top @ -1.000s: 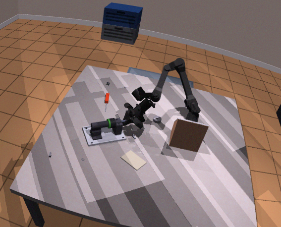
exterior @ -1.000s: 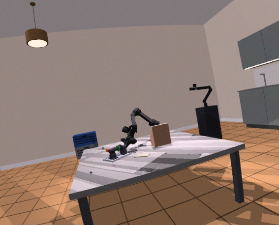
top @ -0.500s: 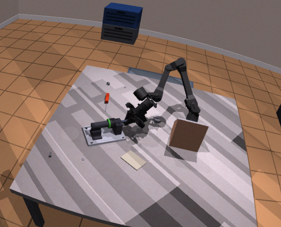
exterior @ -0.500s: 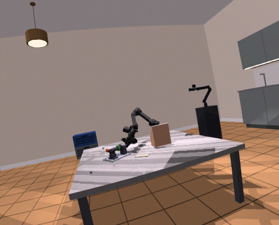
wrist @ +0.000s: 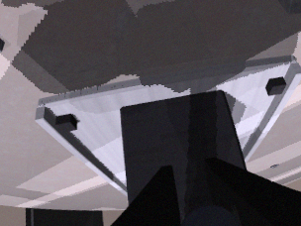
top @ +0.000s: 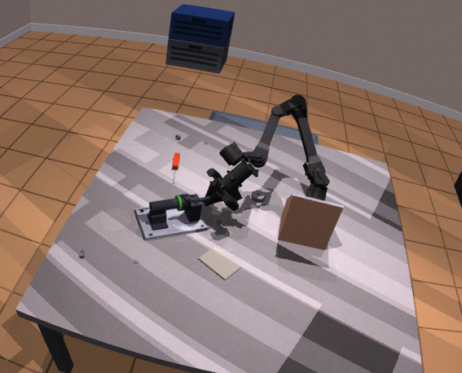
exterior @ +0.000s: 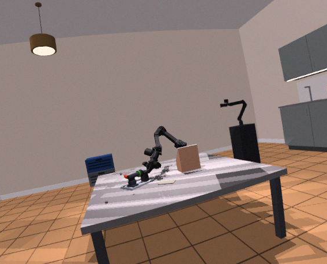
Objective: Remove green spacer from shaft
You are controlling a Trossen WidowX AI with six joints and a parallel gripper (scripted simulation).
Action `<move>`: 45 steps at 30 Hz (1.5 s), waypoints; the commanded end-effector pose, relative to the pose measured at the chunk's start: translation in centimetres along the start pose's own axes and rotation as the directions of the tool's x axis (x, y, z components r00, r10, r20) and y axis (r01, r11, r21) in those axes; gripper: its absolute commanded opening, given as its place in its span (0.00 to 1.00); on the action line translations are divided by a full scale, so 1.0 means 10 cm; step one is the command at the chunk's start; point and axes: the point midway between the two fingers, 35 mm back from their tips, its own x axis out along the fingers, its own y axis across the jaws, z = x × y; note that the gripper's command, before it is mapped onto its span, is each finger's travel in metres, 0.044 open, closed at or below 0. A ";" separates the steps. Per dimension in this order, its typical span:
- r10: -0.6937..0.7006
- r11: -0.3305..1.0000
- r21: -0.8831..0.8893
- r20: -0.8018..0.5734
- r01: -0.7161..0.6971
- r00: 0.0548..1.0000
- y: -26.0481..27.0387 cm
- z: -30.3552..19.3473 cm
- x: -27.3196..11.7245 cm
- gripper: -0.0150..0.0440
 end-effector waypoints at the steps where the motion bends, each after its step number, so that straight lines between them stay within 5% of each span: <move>1: 0.003 1.000 -0.003 0.001 -0.002 1.000 0.01 0.01 -0.01 0.25; 45: 0.002 1.000 -0.003 0.001 -0.002 1.000 0.01 0.04 -0.04 0.25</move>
